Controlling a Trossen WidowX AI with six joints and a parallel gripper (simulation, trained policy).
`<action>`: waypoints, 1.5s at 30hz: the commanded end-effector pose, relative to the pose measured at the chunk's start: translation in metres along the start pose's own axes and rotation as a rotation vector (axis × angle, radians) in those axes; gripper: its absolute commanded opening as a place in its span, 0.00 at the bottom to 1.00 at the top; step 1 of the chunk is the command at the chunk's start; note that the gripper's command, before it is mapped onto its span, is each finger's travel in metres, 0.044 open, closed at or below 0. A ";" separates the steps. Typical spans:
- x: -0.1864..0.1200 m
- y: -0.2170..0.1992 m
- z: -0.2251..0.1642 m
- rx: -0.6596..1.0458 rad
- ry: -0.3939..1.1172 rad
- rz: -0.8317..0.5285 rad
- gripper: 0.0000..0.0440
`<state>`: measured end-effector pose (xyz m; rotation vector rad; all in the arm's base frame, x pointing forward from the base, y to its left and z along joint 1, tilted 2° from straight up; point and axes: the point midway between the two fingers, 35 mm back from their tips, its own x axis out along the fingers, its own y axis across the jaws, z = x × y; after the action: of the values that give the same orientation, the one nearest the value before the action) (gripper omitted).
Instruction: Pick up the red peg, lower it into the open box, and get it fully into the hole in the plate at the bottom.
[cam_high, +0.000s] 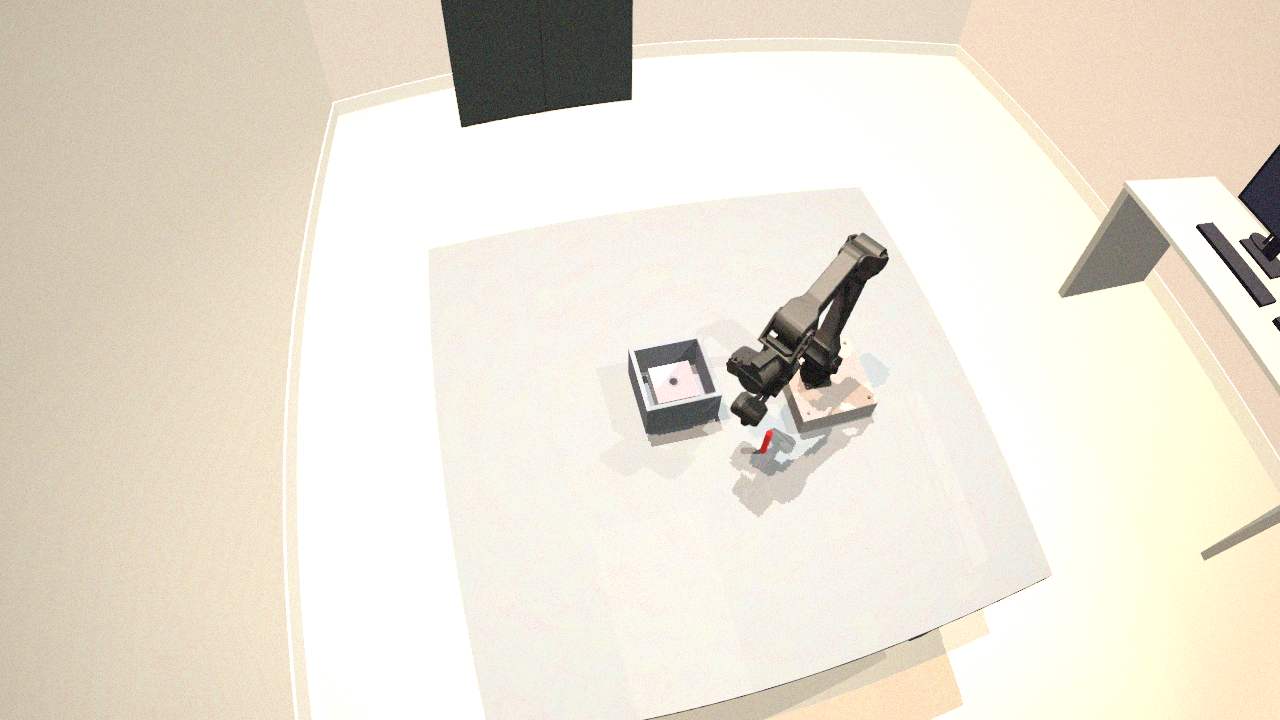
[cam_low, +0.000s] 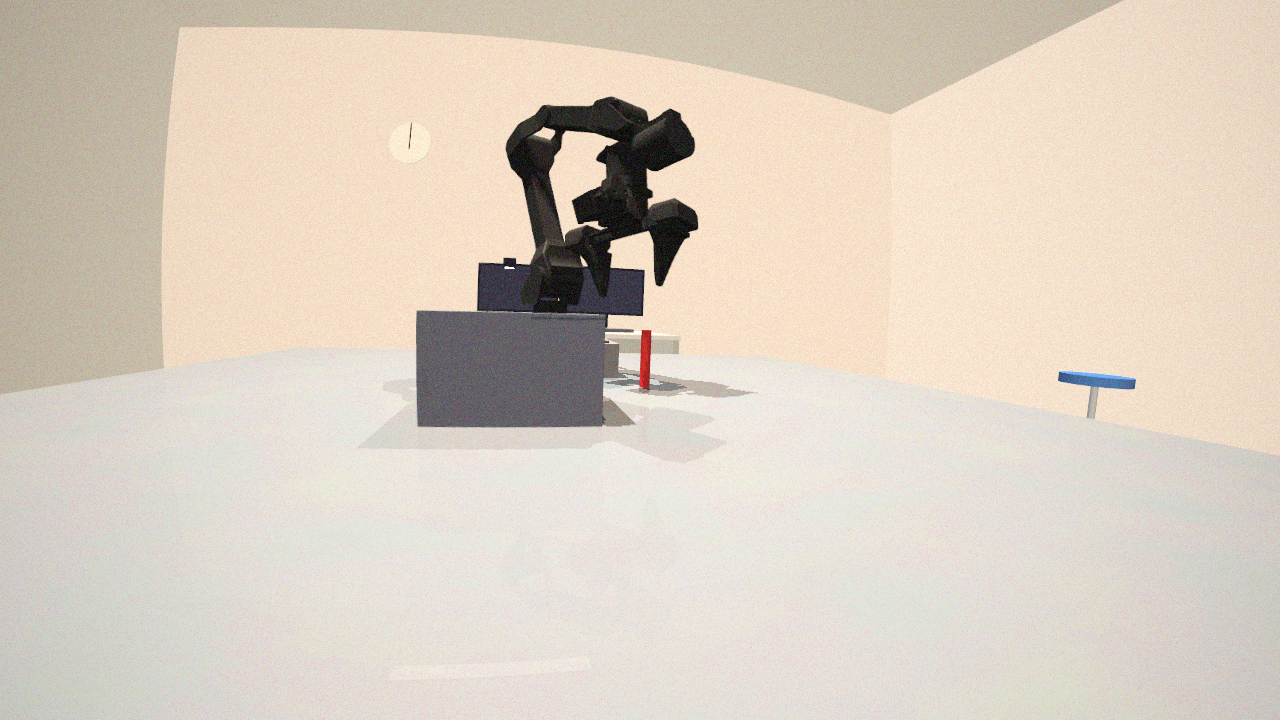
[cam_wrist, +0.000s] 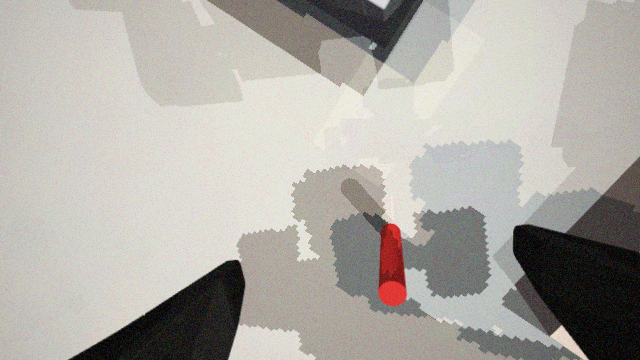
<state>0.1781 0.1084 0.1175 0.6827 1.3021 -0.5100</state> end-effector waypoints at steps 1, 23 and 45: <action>0.015 -0.007 -0.008 0.045 0.022 -0.060 1.00; 0.102 -0.015 -0.037 0.204 0.061 -0.079 0.92; 0.093 -0.013 -0.029 0.188 0.103 -0.090 0.00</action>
<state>0.1618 0.1247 0.0128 0.8286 1.4224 -0.7070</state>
